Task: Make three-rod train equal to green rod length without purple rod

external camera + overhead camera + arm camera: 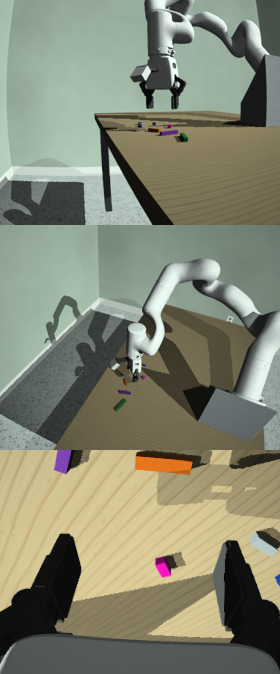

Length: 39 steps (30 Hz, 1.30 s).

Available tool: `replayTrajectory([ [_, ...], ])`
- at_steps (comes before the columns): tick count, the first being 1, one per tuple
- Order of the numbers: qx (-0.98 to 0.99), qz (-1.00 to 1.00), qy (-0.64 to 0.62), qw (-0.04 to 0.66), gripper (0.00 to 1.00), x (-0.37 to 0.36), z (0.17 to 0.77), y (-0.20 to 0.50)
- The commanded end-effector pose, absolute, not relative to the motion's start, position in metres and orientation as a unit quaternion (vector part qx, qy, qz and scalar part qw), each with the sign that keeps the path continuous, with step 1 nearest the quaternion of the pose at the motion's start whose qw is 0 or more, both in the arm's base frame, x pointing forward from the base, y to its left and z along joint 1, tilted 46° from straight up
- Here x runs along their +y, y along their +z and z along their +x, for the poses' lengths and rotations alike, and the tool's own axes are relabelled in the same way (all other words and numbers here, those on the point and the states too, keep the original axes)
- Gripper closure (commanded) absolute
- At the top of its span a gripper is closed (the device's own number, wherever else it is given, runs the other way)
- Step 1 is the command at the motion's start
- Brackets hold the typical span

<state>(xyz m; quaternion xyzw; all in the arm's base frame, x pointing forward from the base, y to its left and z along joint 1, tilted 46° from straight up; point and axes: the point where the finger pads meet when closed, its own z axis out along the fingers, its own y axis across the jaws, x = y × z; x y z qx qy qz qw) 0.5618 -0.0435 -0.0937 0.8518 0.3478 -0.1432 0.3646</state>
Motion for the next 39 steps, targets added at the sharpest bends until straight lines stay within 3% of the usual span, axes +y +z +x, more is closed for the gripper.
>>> replayTrajectory([
  [1,0.276,0.878,-0.11,0.376,0.0,-0.039,0.563,-0.097],
  [39,-0.14,0.909,0.068,0.386,0.0,-0.017,0.562,-0.119],
])
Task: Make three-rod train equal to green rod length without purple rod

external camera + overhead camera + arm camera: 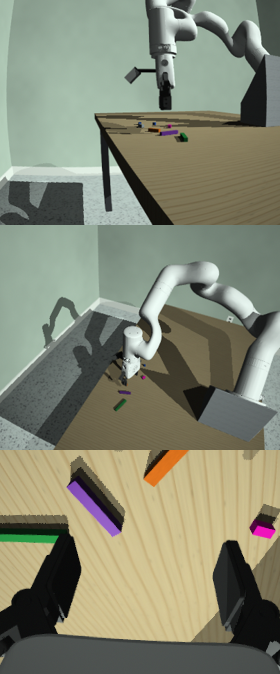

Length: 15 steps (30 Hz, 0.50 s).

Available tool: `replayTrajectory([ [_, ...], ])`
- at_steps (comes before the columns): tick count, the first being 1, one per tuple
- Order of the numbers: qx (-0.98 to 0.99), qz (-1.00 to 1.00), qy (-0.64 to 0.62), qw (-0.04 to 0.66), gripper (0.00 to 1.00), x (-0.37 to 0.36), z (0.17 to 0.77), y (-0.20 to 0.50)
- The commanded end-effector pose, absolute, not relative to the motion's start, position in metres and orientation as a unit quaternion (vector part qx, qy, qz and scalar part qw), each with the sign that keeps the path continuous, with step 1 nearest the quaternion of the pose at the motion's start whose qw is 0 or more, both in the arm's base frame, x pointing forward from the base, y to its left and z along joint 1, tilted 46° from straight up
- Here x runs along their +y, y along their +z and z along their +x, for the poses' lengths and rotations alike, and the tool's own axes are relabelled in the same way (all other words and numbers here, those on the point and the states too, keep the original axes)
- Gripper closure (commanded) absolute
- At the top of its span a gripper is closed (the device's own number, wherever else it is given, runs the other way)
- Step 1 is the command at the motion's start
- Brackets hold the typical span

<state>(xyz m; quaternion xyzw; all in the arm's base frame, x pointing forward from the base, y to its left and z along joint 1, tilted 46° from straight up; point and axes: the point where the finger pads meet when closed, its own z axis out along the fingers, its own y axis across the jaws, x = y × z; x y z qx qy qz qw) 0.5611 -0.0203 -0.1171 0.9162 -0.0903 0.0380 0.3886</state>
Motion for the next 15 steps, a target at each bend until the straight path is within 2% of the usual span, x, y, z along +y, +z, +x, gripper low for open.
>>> replayTrajectory([
  [1,-0.14,0.909,0.068,0.386,0.0,-0.0171,0.5617,-0.1192],
  [15,-0.316,0.864,0.142,0.365,0.0,-0.0078,0.5606,-0.1288],
])
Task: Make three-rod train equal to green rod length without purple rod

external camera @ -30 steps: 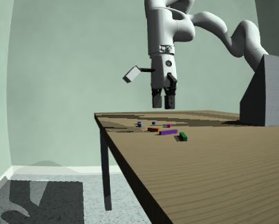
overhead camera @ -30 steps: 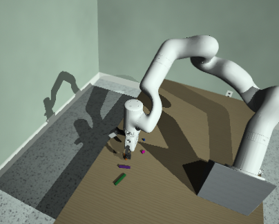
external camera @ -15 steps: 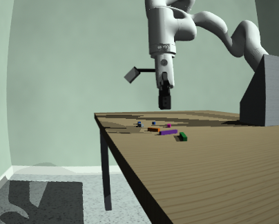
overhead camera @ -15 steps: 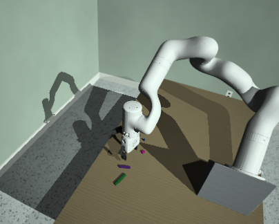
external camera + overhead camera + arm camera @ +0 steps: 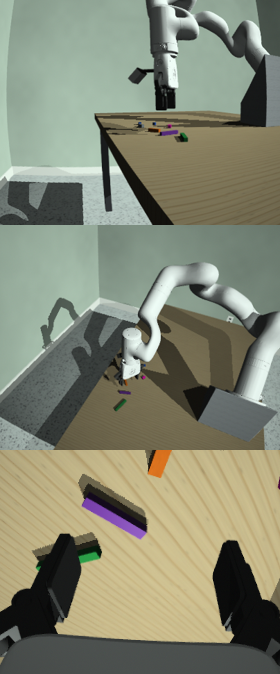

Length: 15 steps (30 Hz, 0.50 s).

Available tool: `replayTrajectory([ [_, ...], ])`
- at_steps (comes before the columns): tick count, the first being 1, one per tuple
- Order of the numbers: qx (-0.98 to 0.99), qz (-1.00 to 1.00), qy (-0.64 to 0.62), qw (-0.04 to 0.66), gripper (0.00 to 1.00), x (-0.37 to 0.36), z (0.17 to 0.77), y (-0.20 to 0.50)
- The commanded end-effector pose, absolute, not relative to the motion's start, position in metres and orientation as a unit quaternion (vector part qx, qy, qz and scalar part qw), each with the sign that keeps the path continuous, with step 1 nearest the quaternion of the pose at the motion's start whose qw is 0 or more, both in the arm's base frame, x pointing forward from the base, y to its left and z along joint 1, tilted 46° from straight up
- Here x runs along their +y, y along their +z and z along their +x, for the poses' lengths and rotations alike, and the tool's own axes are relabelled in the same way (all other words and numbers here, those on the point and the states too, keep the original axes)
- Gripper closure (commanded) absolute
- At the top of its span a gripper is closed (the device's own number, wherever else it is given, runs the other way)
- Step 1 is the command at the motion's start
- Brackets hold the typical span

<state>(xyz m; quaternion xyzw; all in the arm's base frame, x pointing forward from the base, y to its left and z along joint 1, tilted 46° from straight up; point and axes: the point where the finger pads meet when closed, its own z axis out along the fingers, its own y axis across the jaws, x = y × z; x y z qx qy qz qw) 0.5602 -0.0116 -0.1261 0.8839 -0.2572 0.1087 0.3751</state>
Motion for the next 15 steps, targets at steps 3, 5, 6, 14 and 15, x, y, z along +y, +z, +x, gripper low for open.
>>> replayTrajectory([
  [3,-0.327,0.86,0.147,0.363,0.0,-0.0072,0.5605,-0.1294],
  [5,-0.368,0.843,0.164,0.356,0.0,-0.0049,0.5602,-0.1318],
  [6,-0.377,0.839,0.168,0.354,0.0,-0.0044,0.5602,-0.1323],
  [14,-0.46,0.797,0.202,0.336,0.0,0.0003,0.5594,-0.1372],
  [15,-0.47,0.791,0.207,0.333,0.0,0.0009,0.5593,-0.1378],
])
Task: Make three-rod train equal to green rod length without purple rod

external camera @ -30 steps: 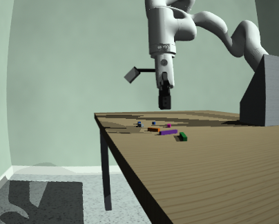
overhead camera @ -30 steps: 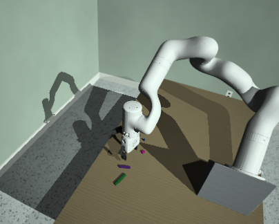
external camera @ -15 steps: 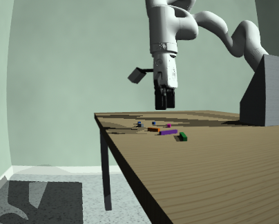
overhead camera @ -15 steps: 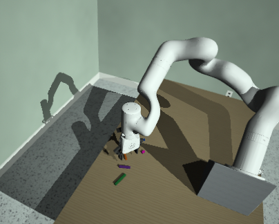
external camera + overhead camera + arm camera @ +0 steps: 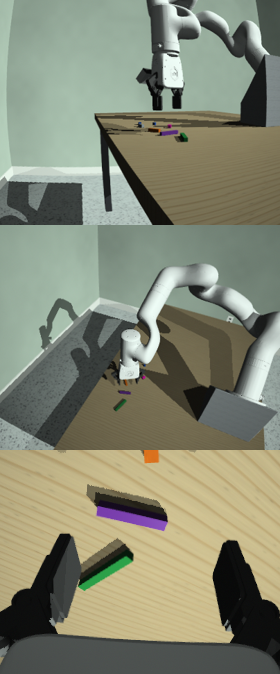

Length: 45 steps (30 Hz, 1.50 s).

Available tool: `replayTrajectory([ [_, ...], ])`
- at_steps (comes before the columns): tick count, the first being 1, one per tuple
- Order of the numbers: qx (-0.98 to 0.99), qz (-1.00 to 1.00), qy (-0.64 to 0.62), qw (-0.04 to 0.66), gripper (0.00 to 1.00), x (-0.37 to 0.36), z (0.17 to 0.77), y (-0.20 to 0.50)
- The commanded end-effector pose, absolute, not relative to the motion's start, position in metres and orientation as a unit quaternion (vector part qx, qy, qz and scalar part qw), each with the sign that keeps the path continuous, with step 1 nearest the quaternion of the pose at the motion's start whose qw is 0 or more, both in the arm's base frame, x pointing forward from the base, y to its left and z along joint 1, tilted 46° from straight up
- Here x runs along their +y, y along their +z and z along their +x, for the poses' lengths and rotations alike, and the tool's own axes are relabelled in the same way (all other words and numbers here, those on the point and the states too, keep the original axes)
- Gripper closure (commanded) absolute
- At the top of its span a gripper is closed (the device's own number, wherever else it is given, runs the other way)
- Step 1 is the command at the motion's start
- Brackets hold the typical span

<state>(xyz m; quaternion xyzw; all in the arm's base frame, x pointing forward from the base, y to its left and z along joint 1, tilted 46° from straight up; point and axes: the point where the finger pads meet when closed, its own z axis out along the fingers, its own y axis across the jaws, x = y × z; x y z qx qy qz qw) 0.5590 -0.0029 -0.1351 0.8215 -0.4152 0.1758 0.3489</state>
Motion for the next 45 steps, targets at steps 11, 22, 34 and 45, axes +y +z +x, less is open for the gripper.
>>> replayTrajectory([
  [11,-0.57,0.722,0.249,0.303,0.0,0.007,0.5582,-0.1443],
  [22,-0.618,0.681,0.269,0.285,0.0,0.0102,0.5575,-0.1476],
  [34,-0.618,0.681,0.269,0.285,0.0,0.0102,0.5575,-0.1477],
  [45,-0.618,0.681,0.269,0.285,0.0,0.0102,0.5575,-0.1477],
])
